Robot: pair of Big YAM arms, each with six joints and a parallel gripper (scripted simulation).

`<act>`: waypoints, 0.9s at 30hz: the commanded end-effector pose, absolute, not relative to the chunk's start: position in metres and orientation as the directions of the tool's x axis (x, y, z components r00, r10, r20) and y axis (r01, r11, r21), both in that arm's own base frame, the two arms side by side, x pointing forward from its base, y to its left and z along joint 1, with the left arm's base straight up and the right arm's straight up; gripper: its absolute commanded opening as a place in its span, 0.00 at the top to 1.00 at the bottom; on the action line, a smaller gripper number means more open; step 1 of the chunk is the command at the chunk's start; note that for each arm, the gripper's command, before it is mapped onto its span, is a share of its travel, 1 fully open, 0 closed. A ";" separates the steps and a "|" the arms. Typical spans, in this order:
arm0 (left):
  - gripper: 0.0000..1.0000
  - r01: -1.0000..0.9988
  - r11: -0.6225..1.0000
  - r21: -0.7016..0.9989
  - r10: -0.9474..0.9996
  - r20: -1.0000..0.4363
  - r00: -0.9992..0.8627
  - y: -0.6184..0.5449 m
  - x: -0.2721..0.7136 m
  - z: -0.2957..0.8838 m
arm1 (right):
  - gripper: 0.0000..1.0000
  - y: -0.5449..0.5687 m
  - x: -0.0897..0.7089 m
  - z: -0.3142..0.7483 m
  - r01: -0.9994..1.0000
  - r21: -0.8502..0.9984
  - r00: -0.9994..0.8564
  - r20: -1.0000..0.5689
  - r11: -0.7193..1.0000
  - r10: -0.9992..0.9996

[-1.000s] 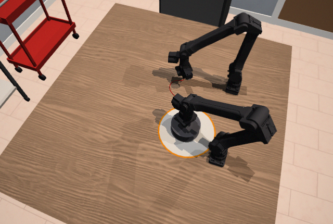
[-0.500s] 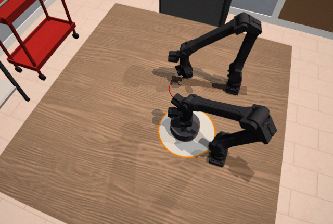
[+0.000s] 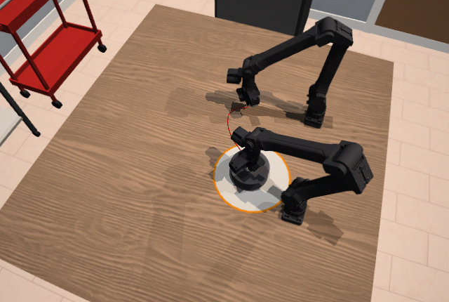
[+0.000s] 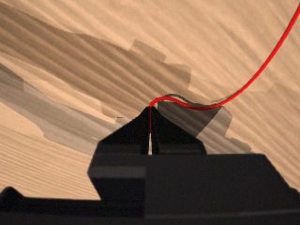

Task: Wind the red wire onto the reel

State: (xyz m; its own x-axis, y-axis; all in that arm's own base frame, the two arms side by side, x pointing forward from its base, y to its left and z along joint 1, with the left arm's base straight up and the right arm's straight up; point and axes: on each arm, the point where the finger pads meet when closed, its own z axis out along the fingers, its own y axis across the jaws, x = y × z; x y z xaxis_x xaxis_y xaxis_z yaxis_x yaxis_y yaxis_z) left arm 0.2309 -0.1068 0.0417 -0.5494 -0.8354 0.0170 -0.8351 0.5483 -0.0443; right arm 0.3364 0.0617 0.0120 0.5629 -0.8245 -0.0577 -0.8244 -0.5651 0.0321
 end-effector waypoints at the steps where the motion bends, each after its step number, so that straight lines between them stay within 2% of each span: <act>1: 0.72 -0.972 0.232 -0.024 -0.972 0.011 -0.233 -0.107 0.232 0.038 | 1.00 0.062 0.363 0.028 -0.826 -0.012 0.564 -0.041 -0.564 -0.825; 2: 0.76 -0.984 0.178 -0.020 -0.984 0.011 -0.178 -0.107 0.232 0.038 | 1.00 0.062 0.363 0.028 -0.826 -0.012 0.564 -0.041 -0.564 -0.825; 4: 0.76 -0.984 0.178 -0.020 -0.984 0.011 -0.178 -0.107 0.232 0.038 | 1.00 0.062 0.363 0.028 -0.826 -0.012 0.564 -0.041 -0.564 -0.825; 5: 0.79 -0.999 0.037 -0.006 -0.999 0.005 -0.037 -0.107 0.232 0.038 | 1.00 0.062 0.363 0.028 -0.826 -0.012 0.564 -0.041 -0.564 -0.825; 6: 0.83 -1.000 -0.013 -0.001 -1.000 0.001 0.013 -0.107 0.232 0.038 | 1.00 0.062 0.363 0.027 -0.826 -0.012 0.564 -0.041 -0.564 -0.825; 11: 1.00 -1.000 -0.020 0.000 -1.000 0.000 0.020 -0.107 0.232 0.038 | 1.00 0.062 0.362 0.026 -0.826 -0.012 0.563 -0.041 -0.563 -0.825; 13: 1.00 -1.000 -0.007 0.000 -1.000 0.000 0.007 -0.107 0.232 0.038 | 1.00 0.062 0.361 0.026 -0.826 -0.012 0.563 -0.041 -0.563 -0.825; 16: 1.00 -0.990 0.141 0.000 -0.990 0.000 -0.141 -0.107 0.232 0.038 | 1.00 0.061 0.361 0.025 -0.826 -0.012 0.563 -0.041 -0.563 -0.825; 19: 1.00 -0.891 0.455 -0.001 -0.891 0.000 -0.455 -0.107 0.232 0.038 | 1.00 0.061 0.360 0.024 -0.826 -0.012 0.563 -0.041 -0.563 -0.825; 21: 1.00 -0.891 0.455 -0.001 -0.891 0.000 -0.455 -0.107 0.232 0.038 | 1.00 0.061 0.360 0.024 -0.826 -0.012 0.563 -0.041 -0.563 -0.825; 22: 1.00 -0.816 0.578 -0.002 -0.816 -0.002 -0.578 -0.107 0.232 0.038 | 1.00 0.061 0.360 0.024 -0.826 -0.012 0.563 -0.041 -0.563 -0.825; 27: 1.00 -0.623 0.782 -0.001 -0.623 -0.025 -0.782 -0.107 0.232 0.038 | 1.00 0.061 0.359 0.023 -0.826 -0.012 0.563 -0.041 -0.563 -0.825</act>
